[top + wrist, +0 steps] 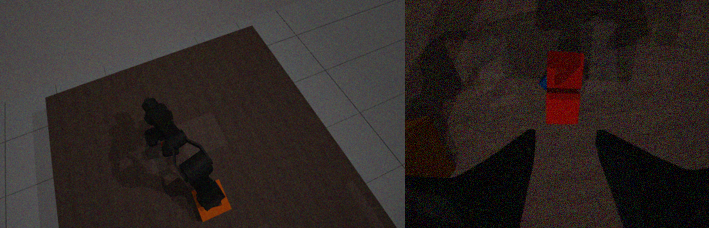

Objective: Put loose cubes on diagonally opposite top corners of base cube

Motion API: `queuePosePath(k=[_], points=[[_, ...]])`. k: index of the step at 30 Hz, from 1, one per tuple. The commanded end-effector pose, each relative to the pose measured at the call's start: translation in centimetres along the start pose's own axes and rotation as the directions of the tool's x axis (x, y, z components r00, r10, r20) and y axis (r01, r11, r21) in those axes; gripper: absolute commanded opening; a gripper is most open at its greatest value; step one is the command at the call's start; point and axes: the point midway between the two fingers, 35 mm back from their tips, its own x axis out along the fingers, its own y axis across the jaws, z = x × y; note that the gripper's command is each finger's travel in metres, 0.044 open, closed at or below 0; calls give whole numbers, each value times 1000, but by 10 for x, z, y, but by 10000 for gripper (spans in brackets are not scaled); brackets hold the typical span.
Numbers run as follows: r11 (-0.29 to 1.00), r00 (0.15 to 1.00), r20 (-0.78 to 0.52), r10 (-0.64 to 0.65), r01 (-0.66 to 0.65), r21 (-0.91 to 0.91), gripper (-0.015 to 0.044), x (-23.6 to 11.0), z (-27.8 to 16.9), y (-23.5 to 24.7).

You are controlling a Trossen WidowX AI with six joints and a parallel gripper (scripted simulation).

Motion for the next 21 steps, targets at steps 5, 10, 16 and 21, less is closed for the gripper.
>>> queuePosePath(k=[5,10,16,21], points=[[1000,1000,0,0,0,0,336,-8,0,0],[1000,1000,-3,6,-6,1,400,-6,1,2],[1000,1000,-7,3,-3,17,400,-6,67,31],[1000,1000,8,12,-12,1,400,-10,122,68]])
